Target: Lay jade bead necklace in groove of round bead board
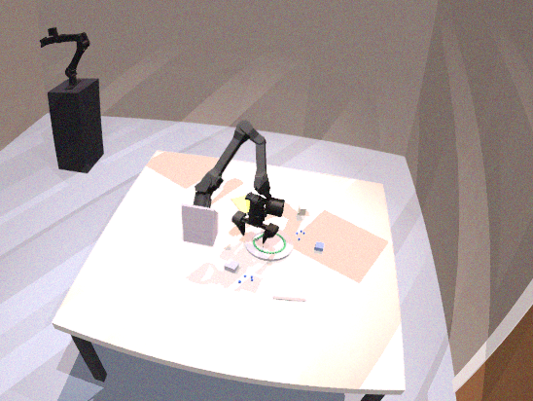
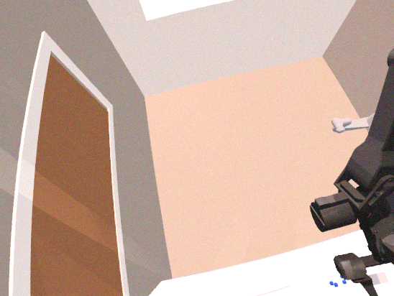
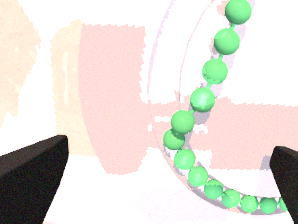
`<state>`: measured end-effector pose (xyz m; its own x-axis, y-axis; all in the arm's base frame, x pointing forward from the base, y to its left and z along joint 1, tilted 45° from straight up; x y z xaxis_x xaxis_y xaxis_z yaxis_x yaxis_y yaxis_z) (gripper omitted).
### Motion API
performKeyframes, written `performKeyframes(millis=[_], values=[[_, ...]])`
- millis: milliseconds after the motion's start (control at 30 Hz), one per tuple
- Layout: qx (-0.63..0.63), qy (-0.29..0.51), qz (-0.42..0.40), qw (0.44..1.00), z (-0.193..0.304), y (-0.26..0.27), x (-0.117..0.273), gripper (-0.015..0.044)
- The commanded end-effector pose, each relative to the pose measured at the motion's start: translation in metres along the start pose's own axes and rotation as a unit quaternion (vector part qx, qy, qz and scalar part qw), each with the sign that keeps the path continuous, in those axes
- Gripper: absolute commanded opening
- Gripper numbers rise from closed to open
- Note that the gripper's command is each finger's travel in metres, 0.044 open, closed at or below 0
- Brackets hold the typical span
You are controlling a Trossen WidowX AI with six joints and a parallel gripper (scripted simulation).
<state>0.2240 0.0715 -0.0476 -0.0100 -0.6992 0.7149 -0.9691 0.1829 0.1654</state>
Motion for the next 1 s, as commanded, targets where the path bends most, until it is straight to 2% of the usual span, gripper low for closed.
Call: performKeyframes(millis=[0,467,533,700,867,967], values=[[0.004,-0.001,0.000,1.000,-0.001,-0.001,0.002,0.0440],[0.004,-0.001,0.000,1.000,-0.001,-0.001,0.002,0.0440],[-0.024,-0.001,0.001,1.000,-0.002,-0.002,0.006,0.0387],[-0.200,0.000,0.001,0.980,-0.012,-0.004,0.033,0.0256],[-0.206,0.000,0.001,0.978,-0.012,-0.004,0.034,0.0125],[-0.206,0.000,0.001,0.978,-0.012,-0.004,0.031,0.0120]])
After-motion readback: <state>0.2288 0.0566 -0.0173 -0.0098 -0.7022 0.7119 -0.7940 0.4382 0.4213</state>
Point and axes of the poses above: the point midway between the two fingers, 35 mm back from their tips, its own x axis back along the fingers, its own y axis across the jaws, z = x × y, the point moved 1 cm from there along x, back along the fingers, and after that the axes turned 4 degrees about x, right-handed, at the moved point
